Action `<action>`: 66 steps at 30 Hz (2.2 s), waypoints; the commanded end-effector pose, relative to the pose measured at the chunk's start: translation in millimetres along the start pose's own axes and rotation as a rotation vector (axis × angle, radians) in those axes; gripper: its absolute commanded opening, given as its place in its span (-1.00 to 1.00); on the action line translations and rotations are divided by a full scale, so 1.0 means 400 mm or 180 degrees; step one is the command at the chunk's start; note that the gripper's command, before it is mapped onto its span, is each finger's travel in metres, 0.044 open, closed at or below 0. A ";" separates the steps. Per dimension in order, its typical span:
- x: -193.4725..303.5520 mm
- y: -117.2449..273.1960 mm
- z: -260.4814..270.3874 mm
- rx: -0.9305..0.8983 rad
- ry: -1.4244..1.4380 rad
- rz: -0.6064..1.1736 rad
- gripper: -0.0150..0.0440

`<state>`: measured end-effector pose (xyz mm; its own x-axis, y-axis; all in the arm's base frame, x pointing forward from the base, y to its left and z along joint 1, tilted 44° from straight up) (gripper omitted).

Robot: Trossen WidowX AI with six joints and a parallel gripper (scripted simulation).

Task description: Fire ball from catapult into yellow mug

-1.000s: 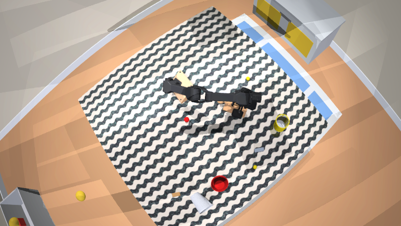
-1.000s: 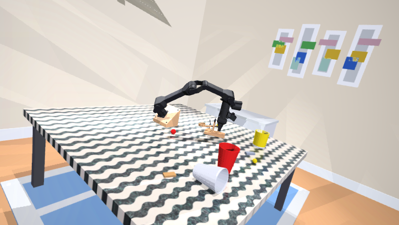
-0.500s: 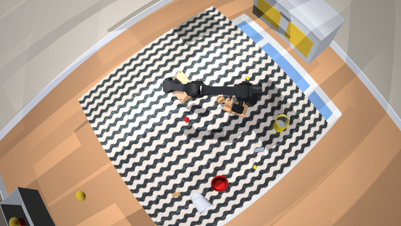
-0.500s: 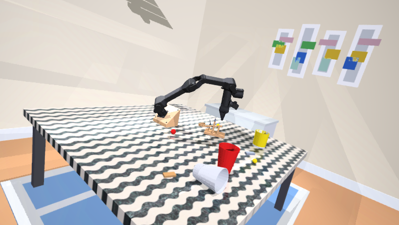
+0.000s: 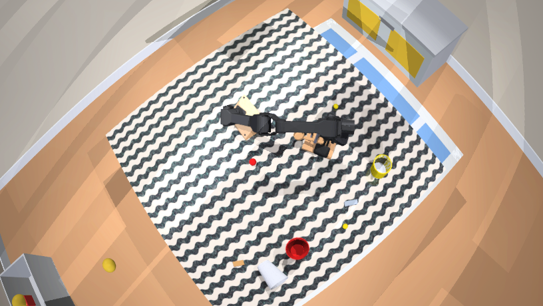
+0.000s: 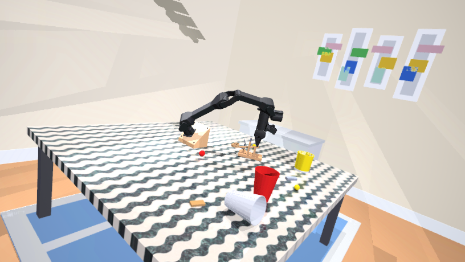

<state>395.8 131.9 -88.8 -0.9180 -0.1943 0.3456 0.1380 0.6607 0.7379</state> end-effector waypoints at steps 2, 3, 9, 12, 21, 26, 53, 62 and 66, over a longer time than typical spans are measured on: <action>0.000 -0.020 0.001 0.0015 0.0019 -0.0002 1.00; -0.001 -0.024 0.001 0.0015 0.0019 -0.0002 1.00; -0.002 -0.048 0.000 0.0016 0.0018 -0.0002 1.00; -0.002 -0.060 0.000 0.0016 0.0018 -0.0002 1.00; -0.002 -0.097 0.000 0.0018 0.0018 -0.0001 1.00; 0.000 -0.117 -0.001 0.0019 0.0017 -0.0001 1.00; -0.002 -0.081 0.002 0.0010 0.0011 0.0001 -0.45; 0.000 -0.007 0.000 0.0015 0.0017 -0.0001 -0.49; -0.001 -0.019 0.000 0.0015 0.0017 -0.0001 -0.49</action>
<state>395.1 127.0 -94.7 -0.9147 -0.1990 0.3518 0.1364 0.6674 0.7321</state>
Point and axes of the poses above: the point midway between the two fingers, 35 mm back from their tips, its own y axis back along the fingers, its own z axis across the jaws, x = y × z, the point moved 2 cm from there along y, back along the fingers, and after that the axes turned 1 degree about y, right-handed, at the moved point
